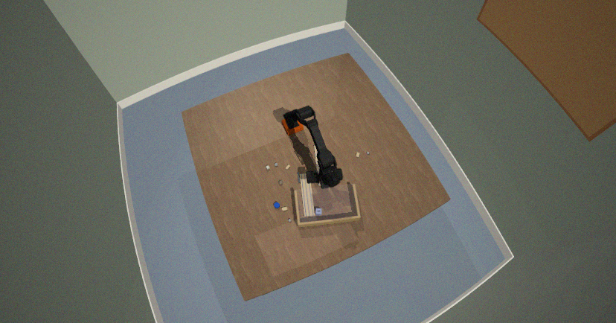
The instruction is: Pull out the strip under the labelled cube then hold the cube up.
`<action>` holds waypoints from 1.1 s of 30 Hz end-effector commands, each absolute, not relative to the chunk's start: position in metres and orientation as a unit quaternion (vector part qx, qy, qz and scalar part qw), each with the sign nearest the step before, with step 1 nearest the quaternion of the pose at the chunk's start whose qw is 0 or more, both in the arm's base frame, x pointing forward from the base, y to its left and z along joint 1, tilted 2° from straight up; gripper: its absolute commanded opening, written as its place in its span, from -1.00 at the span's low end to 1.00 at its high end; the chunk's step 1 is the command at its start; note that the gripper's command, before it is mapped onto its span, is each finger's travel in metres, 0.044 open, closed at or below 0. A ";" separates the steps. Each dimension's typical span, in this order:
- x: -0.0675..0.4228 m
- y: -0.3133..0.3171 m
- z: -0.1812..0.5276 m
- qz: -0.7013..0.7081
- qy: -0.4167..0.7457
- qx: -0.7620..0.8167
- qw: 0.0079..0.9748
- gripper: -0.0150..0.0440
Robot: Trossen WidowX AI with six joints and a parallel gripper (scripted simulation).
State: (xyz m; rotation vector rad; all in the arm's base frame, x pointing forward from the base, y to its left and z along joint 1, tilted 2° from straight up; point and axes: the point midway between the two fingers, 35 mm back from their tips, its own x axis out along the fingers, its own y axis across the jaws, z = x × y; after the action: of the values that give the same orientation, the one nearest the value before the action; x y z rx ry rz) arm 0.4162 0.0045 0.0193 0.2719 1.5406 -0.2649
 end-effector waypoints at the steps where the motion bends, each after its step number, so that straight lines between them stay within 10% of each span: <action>1: 0.414 0.004 0.015 -0.119 0.694 0.118 0.700 0.36; 20: 0.413 0.004 0.019 -0.119 0.693 0.122 0.701 -0.49; 33: 0.365 0.004 0.053 -0.119 0.695 0.119 0.699 -0.49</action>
State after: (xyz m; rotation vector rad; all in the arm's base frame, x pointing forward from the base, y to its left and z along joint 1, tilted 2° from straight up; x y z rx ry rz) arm 0.3804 0.0047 0.0427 0.2698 1.5507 -0.2654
